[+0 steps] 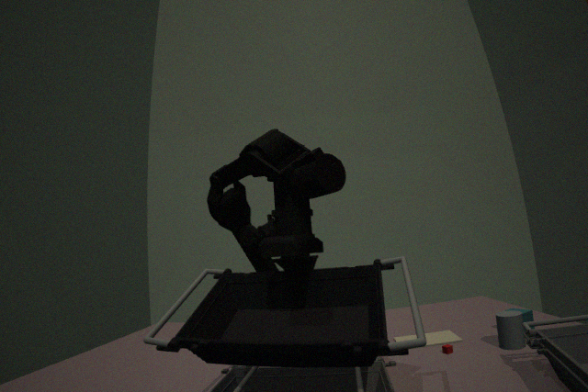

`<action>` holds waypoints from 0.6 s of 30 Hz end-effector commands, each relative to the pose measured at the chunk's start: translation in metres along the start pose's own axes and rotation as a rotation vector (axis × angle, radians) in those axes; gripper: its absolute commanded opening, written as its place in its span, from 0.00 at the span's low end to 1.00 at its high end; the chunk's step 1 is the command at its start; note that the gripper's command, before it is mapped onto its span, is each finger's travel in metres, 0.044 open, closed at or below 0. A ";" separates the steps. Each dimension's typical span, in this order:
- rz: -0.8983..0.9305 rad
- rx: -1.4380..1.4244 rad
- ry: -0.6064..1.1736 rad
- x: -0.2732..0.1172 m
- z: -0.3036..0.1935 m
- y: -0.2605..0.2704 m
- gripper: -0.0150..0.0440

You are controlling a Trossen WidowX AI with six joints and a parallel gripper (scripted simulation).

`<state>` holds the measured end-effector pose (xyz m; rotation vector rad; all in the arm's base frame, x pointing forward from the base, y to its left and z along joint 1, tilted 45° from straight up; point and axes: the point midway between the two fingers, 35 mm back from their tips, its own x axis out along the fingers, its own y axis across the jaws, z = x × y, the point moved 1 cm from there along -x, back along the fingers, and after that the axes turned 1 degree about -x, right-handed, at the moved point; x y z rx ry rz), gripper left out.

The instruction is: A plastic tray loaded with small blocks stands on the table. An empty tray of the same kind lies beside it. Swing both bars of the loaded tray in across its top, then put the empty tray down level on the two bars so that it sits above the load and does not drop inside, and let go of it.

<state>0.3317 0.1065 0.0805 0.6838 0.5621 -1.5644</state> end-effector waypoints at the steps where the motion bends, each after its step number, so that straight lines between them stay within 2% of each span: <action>1: 0.020 0.002 0.012 -0.007 -0.007 0.000 0.25; 18: 0.018 -0.013 0.012 0.001 -0.006 0.001 0.25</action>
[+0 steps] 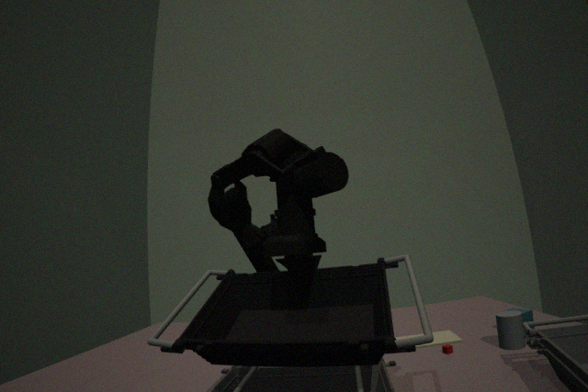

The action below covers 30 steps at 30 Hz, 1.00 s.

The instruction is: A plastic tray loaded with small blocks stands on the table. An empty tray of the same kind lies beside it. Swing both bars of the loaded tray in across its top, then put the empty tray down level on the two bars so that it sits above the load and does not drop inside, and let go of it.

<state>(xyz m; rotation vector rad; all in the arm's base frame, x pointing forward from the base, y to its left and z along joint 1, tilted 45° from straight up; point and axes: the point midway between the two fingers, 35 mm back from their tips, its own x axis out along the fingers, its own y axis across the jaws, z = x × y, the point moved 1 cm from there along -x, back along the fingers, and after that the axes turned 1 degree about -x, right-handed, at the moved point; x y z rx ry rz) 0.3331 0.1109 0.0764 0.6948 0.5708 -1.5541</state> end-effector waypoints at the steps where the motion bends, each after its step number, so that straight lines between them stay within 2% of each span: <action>1: 0.011 -0.014 -0.002 0.003 0.000 0.000 0.25; 30: -0.005 -0.094 -0.003 0.046 0.000 0.000 0.25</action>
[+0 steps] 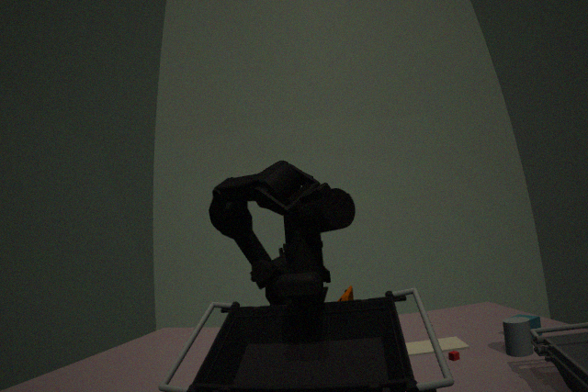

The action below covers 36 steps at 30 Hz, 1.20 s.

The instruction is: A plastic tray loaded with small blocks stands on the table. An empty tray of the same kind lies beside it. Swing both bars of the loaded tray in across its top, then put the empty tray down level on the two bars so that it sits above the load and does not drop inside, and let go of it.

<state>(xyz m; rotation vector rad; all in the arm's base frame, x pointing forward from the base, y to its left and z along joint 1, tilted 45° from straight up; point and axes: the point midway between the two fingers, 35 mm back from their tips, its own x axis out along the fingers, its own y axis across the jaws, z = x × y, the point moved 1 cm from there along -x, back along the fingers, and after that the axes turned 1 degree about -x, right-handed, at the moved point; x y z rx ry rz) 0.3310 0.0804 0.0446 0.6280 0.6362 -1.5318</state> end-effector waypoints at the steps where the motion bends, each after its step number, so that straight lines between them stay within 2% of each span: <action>1: 0.005 -0.010 -0.002 0.003 0.000 0.000 0.25; 36: 0.003 -0.021 -0.003 0.019 0.004 -0.015 0.25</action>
